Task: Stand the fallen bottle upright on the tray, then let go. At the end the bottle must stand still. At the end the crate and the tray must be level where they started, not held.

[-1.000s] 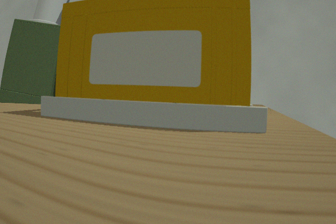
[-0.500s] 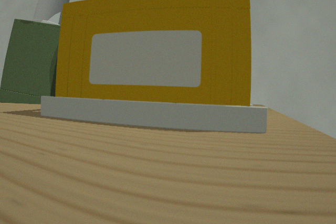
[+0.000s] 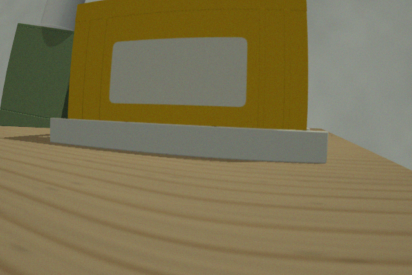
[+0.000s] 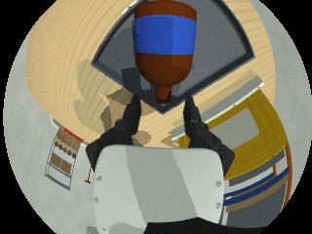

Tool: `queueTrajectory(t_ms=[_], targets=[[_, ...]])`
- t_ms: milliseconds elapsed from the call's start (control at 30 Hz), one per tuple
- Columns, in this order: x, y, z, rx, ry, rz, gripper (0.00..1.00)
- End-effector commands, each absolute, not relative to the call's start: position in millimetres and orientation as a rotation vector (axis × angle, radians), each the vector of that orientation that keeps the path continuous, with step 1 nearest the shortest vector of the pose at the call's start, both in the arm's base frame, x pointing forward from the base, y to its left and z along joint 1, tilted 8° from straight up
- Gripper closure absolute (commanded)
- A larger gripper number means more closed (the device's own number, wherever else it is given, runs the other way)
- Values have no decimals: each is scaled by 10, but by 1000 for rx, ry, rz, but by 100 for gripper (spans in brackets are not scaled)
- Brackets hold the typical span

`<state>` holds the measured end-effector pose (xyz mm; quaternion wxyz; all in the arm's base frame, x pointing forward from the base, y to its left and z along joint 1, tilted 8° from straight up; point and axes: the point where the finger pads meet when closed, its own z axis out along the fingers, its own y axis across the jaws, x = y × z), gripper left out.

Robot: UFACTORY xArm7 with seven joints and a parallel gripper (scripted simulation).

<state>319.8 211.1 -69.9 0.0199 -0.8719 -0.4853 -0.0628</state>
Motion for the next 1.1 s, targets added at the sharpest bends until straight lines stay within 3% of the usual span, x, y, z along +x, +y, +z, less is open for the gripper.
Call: queueTrajectory(t_ms=[0,1067], targets=[[3214,2127,-755,-2709,-1506,-206,35],[3226,2135,-796,-2709,-1506,-206,35]])
